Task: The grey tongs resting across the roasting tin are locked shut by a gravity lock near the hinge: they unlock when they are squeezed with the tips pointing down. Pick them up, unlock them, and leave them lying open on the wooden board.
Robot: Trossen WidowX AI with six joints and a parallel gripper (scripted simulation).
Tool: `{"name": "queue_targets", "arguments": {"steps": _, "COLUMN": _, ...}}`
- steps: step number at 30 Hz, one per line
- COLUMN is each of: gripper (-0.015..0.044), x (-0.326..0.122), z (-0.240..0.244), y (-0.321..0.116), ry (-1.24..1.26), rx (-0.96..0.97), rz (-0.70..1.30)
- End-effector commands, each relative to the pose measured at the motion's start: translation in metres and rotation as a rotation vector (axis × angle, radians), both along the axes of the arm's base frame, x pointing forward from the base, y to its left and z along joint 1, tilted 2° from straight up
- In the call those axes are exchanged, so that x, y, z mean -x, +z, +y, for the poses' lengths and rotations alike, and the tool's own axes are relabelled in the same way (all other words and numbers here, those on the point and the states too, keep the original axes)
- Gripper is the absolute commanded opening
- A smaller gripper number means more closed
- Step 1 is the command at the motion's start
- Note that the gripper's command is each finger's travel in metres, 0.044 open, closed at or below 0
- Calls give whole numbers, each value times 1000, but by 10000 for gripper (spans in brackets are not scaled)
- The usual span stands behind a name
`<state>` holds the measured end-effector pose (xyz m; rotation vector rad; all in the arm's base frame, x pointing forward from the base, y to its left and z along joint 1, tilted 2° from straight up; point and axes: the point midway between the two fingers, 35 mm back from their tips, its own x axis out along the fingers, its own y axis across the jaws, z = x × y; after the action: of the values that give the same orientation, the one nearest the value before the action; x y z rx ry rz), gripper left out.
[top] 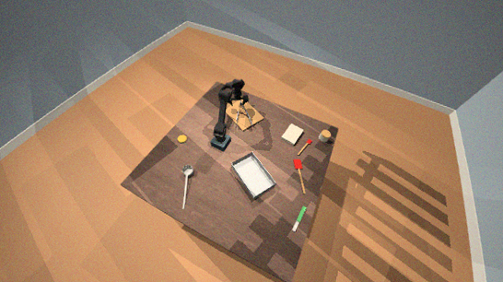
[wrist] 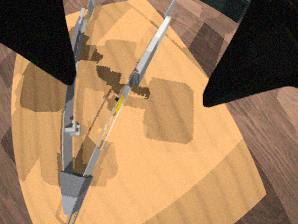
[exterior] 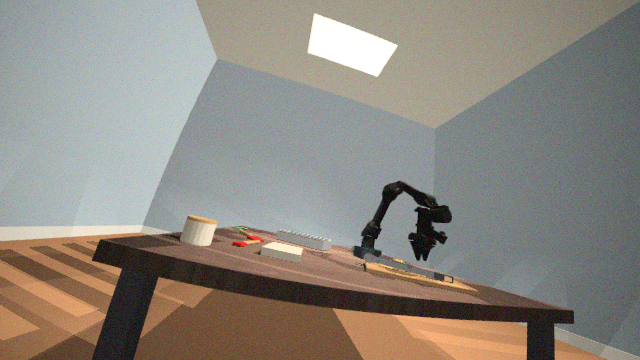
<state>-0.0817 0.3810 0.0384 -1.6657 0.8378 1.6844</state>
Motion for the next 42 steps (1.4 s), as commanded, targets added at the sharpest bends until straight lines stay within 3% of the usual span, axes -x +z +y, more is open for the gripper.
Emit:
{"name": "queue_targets", "arguments": {"steps": 1, "gripper": 440, "x": 49, "z": -37, "y": 24, "ry": 21, "rx": 4, "rz": 5}}
{"name": "queue_targets", "arguments": {"steps": 4, "gripper": 440, "x": 76, "z": -68, "y": 40, "ry": 22, "rx": 7, "rz": 7}}
{"name": "queue_targets", "arguments": {"steps": 12, "gripper": 440, "x": 77, "z": -70, "y": 43, "ry": 23, "rx": 6, "rz": 8}}
{"name": "queue_targets", "arguments": {"steps": 19, "gripper": 440, "x": 77, "z": -71, "y": 95, "ry": 35, "rx": -10, "rz": 18}}
{"name": "queue_targets", "arguments": {"steps": 42, "gripper": 440, "x": 77, "z": -71, "y": 95, "ry": 35, "rx": -10, "rz": 18}}
